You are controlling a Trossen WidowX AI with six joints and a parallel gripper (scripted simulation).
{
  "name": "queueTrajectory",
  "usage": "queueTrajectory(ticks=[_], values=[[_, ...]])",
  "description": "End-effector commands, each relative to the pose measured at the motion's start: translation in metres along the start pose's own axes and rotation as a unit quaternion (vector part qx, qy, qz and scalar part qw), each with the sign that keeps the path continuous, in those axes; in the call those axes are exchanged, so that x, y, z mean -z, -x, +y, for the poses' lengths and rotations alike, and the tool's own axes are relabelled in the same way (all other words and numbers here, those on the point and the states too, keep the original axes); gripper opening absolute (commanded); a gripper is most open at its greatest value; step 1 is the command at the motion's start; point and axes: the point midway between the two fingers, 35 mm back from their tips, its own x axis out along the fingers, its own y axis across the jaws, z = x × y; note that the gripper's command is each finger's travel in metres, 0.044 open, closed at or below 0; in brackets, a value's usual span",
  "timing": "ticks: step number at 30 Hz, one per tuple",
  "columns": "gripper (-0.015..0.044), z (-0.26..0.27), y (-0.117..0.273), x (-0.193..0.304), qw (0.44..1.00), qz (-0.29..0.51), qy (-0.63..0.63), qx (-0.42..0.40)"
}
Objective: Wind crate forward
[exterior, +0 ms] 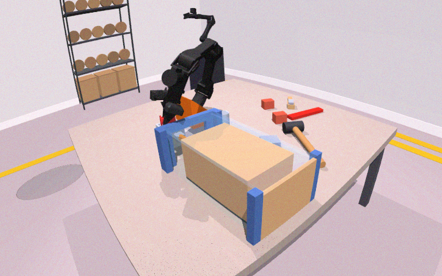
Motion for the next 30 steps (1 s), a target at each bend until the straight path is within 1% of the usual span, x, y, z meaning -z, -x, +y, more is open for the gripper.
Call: queueTrajectory(ticks=[1, 30], values=[[0.0, 0.002, 0.003, 0.018, 1.0, 0.017, 0.004, 0.0], [0.0, -0.005, 0.018, 0.051, 1.0, 0.019, 0.004, 0.0]])
